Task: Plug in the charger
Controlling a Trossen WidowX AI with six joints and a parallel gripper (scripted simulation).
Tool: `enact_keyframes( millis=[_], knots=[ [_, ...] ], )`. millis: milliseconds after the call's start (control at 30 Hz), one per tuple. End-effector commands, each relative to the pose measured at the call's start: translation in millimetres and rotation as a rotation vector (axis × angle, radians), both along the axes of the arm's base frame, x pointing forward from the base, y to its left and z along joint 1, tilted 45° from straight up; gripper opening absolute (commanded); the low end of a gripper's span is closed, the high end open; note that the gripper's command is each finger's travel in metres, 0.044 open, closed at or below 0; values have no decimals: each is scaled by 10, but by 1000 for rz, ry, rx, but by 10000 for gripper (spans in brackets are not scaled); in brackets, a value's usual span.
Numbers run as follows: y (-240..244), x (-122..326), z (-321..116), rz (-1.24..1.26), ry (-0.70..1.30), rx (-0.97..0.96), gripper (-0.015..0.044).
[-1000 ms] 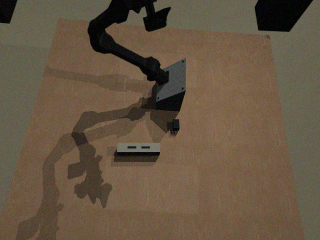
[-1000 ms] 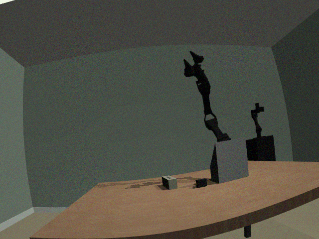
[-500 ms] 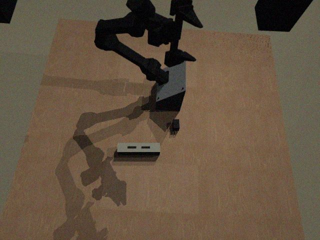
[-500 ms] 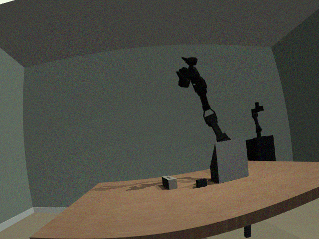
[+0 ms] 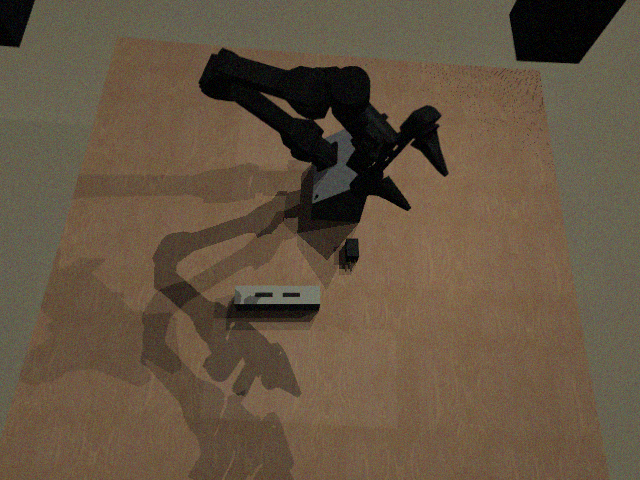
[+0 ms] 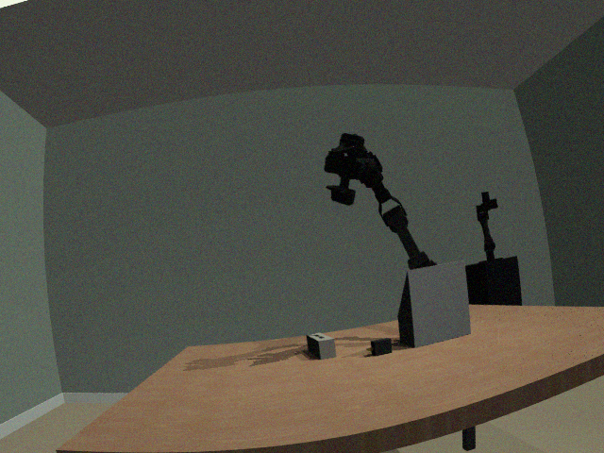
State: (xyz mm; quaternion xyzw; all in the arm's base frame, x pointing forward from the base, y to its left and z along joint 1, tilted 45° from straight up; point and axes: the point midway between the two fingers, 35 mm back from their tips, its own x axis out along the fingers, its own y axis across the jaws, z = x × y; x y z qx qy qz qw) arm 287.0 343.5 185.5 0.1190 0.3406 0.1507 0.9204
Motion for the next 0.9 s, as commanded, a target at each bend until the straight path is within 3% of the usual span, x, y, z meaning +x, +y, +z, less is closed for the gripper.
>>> enact_keyframes(
  millis=[0,433,867],
  knots=[
    [-186,77,-347,-40,53,-106,440],
    [-1022,166,-1380,-179,274,-453,440],
    [-1975,-84,-2101,-289,537,-779,440]
  ],
)
